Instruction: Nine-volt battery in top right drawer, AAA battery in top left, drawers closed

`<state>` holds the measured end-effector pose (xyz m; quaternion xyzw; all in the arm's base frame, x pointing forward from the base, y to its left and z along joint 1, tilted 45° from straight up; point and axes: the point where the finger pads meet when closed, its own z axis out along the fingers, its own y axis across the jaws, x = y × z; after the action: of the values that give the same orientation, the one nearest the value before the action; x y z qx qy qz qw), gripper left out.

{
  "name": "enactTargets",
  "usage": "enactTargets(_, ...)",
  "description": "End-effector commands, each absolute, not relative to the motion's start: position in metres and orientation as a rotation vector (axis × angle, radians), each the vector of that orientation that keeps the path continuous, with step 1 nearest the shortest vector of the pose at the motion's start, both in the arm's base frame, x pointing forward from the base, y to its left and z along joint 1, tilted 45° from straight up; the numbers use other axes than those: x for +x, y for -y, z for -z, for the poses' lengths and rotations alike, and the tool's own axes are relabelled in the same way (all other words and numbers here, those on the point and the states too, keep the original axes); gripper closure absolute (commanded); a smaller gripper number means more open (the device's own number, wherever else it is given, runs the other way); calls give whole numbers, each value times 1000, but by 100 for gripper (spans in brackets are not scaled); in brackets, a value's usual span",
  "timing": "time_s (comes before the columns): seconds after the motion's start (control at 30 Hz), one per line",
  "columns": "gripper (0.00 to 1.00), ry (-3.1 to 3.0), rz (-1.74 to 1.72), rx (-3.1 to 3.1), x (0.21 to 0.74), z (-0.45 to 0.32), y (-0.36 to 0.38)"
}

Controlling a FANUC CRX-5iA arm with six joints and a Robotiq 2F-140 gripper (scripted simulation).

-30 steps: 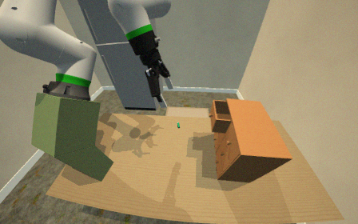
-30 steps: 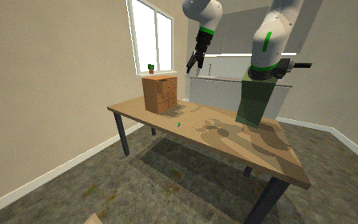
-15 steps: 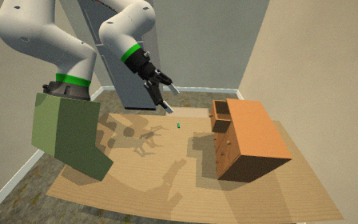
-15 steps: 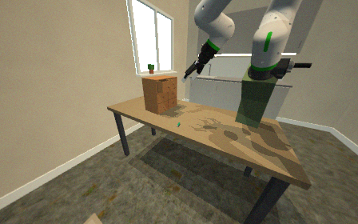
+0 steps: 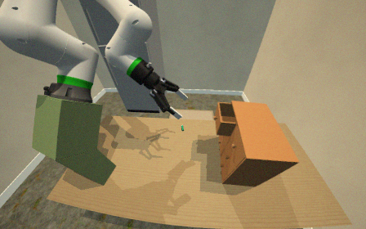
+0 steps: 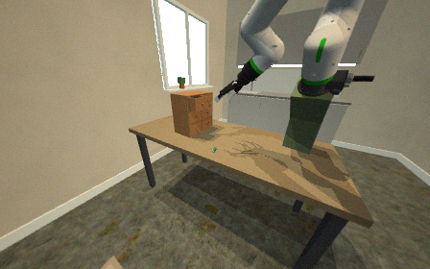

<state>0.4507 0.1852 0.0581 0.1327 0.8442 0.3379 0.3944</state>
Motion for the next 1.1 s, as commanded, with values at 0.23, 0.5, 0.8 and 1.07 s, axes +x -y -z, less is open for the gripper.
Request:
enactTargets(0.23, 0, -1922, -852, 371, 462, -50, -198)
enactTargets(0.5, 0, -1840, -820, 403, 470, -45, -203)
enactTargets(0.8, 0, -1790, -802, 421, 475, -43, -207)
enactTargets(1.07, 0, -1758, -790, 433, 477, -41, -209)
